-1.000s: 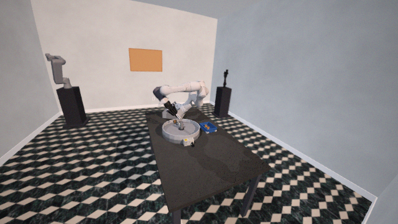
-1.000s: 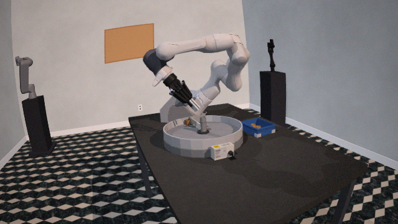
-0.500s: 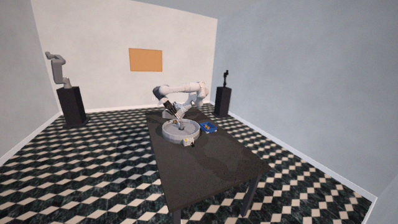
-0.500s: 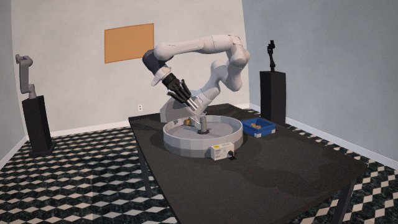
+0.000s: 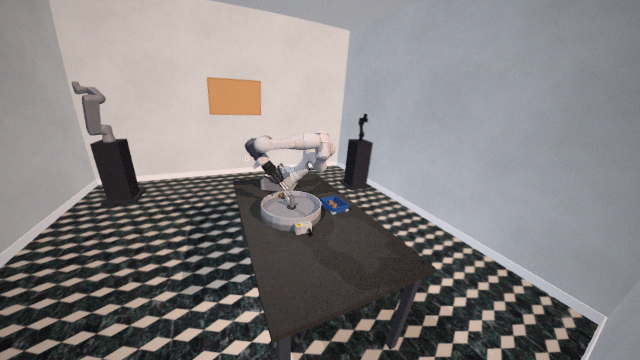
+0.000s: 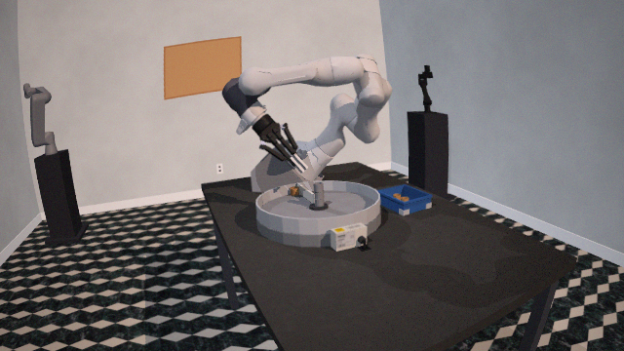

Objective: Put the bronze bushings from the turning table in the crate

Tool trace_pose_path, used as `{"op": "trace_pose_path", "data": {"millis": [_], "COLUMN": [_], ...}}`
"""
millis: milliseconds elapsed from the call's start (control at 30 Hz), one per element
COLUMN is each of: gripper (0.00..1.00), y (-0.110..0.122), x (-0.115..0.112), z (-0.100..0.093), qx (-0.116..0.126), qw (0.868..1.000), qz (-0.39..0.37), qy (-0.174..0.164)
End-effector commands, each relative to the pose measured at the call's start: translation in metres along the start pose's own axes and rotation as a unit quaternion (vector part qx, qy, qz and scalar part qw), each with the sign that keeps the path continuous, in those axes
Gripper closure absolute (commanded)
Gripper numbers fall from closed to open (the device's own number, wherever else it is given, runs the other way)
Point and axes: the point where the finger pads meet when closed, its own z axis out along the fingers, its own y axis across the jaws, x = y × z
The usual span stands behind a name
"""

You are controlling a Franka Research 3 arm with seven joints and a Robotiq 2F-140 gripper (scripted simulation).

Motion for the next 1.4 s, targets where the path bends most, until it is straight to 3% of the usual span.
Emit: {"op": "trace_pose_path", "data": {"millis": [0, 533, 1033, 1100, 1133, 1367], "gripper": [0.94, 0.94, 0.94, 0.94, 0.94, 0.94], "y": [0.002, 0.002, 0.003, 0.003, 0.003, 0.004], "x": [0.003, 0.016, 0.032, 0.032, 0.035, 0.042], "z": [-0.001, -0.006, -0.012, -0.012, -0.013, -0.016], "qx": [-0.001, 0.002, 0.003, 0.003, 0.002, 0.001], "qw": [0.996, 0.978, 0.937, 0.937, 0.928, 0.902], "qz": [0.084, 0.206, 0.350, 0.350, 0.372, 0.430], "qy": [-0.004, -0.013, -0.024, -0.024, -0.025, -0.030]}}
